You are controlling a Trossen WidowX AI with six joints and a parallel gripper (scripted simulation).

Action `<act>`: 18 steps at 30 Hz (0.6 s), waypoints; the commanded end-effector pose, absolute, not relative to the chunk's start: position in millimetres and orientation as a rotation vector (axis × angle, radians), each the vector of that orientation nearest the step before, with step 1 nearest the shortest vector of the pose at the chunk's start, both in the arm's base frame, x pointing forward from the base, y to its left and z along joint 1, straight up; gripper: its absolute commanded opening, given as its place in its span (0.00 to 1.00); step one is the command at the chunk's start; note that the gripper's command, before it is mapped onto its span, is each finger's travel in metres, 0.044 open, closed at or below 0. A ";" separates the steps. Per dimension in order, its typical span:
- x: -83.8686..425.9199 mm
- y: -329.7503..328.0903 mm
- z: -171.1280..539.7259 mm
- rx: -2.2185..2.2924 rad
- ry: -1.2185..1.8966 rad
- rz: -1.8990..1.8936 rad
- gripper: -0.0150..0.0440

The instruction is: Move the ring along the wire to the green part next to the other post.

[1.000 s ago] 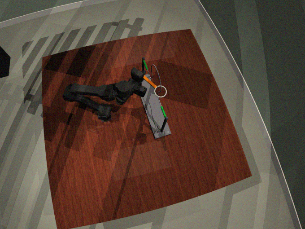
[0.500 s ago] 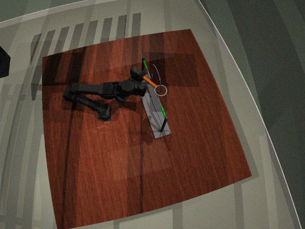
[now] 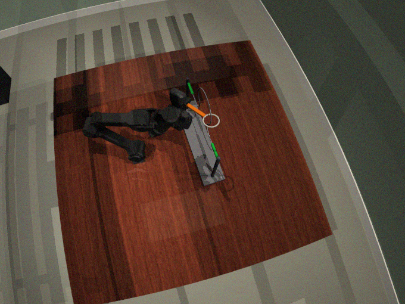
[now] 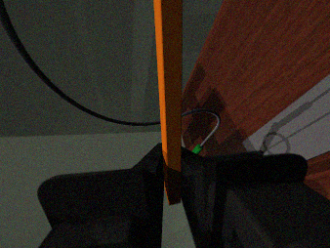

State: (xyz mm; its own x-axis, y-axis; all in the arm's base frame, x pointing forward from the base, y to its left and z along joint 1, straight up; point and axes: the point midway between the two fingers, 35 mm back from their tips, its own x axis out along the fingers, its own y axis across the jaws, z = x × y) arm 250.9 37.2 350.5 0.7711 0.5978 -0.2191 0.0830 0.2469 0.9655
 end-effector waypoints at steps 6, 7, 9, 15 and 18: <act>250.9 36.6 349.8 1.195 0.634 0.357 0.00; 250.9 36.5 349.4 1.186 0.635 0.353 0.00; 250.9 36.3 348.6 1.166 0.635 0.346 0.00; 251.0 35.4 345.9 1.094 0.638 0.321 0.00; 251.0 34.9 344.5 1.057 0.639 0.309 0.00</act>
